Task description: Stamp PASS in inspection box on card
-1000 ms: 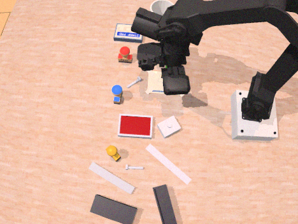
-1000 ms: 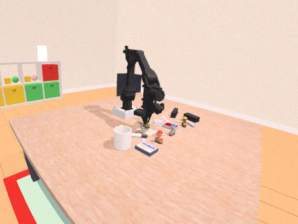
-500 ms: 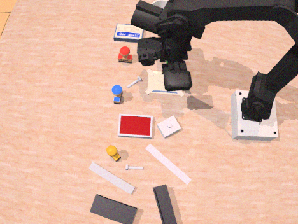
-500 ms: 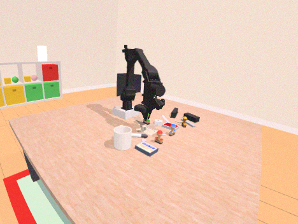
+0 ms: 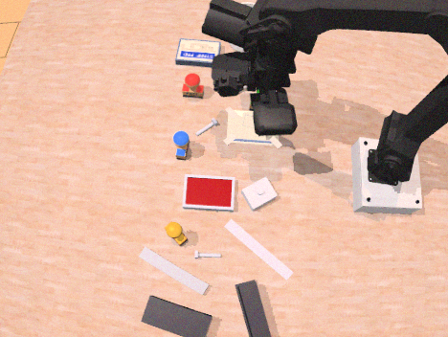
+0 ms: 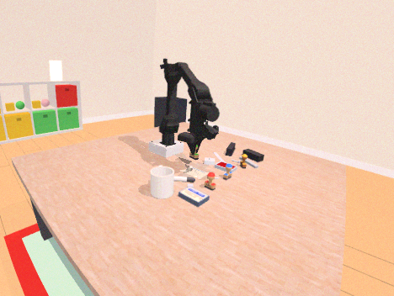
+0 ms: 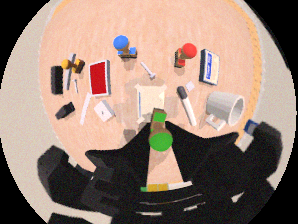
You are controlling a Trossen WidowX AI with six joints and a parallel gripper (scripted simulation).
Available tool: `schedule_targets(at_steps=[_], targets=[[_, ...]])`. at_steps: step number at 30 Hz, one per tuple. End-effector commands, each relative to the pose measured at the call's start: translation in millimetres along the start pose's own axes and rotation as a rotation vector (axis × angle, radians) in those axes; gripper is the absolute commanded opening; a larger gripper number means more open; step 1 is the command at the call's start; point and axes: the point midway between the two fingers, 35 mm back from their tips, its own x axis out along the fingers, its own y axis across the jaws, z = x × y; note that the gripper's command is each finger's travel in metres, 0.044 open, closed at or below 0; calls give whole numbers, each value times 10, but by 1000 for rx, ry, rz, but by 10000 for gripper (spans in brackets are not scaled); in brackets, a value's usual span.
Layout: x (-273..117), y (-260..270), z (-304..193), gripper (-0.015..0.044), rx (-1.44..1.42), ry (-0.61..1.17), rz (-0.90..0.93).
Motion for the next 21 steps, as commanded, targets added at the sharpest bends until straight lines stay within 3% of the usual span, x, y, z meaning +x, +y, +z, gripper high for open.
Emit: schedule_targets(at_steps=[1, 21], targets=[[-28, 81, 52, 0, 1, -3, -2], [-35, 943, 265, 0, -1, -4, 5]])
